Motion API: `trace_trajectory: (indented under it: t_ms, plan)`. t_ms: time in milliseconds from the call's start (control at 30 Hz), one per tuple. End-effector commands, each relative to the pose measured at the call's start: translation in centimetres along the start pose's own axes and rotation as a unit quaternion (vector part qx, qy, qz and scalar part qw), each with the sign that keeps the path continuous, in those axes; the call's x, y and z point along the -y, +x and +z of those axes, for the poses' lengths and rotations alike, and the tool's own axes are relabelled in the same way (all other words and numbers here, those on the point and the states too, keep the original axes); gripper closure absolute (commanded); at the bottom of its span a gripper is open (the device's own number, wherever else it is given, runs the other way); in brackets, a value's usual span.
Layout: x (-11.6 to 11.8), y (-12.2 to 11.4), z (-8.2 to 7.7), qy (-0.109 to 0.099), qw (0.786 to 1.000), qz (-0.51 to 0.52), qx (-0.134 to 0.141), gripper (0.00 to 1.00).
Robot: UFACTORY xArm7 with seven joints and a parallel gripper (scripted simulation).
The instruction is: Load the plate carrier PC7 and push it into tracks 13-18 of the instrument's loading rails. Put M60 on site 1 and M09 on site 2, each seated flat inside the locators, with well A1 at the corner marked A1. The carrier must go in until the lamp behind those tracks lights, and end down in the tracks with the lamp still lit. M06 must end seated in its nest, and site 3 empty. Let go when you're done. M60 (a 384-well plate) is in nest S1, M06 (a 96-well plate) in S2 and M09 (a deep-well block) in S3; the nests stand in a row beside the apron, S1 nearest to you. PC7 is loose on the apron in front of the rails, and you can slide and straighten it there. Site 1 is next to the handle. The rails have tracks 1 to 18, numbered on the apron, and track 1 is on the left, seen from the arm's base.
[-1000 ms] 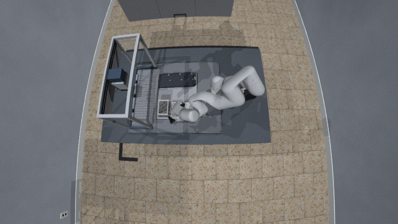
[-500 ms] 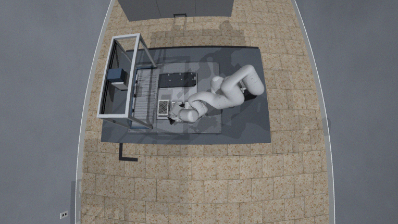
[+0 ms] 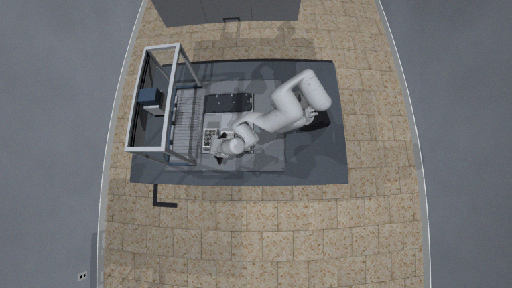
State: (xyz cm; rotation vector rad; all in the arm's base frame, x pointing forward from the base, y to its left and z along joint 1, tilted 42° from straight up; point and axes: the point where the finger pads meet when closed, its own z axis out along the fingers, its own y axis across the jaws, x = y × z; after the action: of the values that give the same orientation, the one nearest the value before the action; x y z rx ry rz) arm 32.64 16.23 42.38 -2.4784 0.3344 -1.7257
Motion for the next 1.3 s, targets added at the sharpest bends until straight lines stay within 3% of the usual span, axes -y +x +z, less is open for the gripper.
trace_trajectory:
  t_ms: [0, 533, 967, 1033, 1267]
  plan:
    - [0.4, 0.6, -0.2, 0.015, 0.998, -0.052, 0.023, 0.00]
    - [-0.4, 3.7, 0.7, 0.070, 0.958, -0.267, 0.079, 0.00]
    - [-2.7, 5.7, 3.1, 0.125, 0.874, -0.455, 0.113, 0.00]
    - [-2.7, 5.7, 3.1, 0.125, 0.874, -0.455, 0.113, 0.00]
    - [-4.6, 6.5, 5.1, 0.156, 0.812, -0.548, 0.125, 0.00]
